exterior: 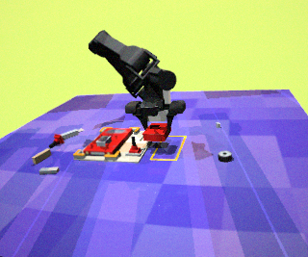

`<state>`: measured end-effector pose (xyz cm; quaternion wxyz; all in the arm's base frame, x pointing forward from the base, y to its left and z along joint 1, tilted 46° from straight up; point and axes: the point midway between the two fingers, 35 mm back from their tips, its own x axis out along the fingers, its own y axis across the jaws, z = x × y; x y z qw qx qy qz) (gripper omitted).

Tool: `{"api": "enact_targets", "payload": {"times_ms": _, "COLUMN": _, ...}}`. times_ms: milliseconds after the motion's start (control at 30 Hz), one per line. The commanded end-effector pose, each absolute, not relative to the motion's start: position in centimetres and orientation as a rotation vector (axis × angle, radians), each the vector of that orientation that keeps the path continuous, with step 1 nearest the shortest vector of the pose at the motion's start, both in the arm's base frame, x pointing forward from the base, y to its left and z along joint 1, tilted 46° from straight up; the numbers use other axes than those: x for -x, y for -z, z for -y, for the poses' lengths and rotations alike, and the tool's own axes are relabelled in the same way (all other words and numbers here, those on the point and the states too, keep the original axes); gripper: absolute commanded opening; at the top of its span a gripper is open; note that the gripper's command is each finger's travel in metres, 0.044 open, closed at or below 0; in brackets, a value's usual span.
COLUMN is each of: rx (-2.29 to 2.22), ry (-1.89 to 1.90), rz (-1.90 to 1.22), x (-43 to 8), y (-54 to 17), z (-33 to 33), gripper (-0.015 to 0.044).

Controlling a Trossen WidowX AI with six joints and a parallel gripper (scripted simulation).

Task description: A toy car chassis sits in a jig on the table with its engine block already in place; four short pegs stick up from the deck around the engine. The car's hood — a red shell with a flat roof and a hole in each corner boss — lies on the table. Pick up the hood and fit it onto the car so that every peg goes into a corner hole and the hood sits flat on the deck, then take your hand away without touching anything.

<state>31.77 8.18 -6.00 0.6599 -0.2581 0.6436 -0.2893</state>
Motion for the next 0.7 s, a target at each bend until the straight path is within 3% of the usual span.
{"api": "enact_targets", "payload": {"times_ms": 0, "rx": 0.575, "ry": 0.654, "rz": -1.457, "x": -31.8, "y": 5.3, "z": -9.0, "gripper": 0.0000}}
{"api": "enact_targets", "payload": {"times_ms": 667, "rx": 0.574, "ry": 0.653, "rz": -1.458, "x": -31.8, "y": 2.5, "z": -11.8, "gripper": 0.0000}}
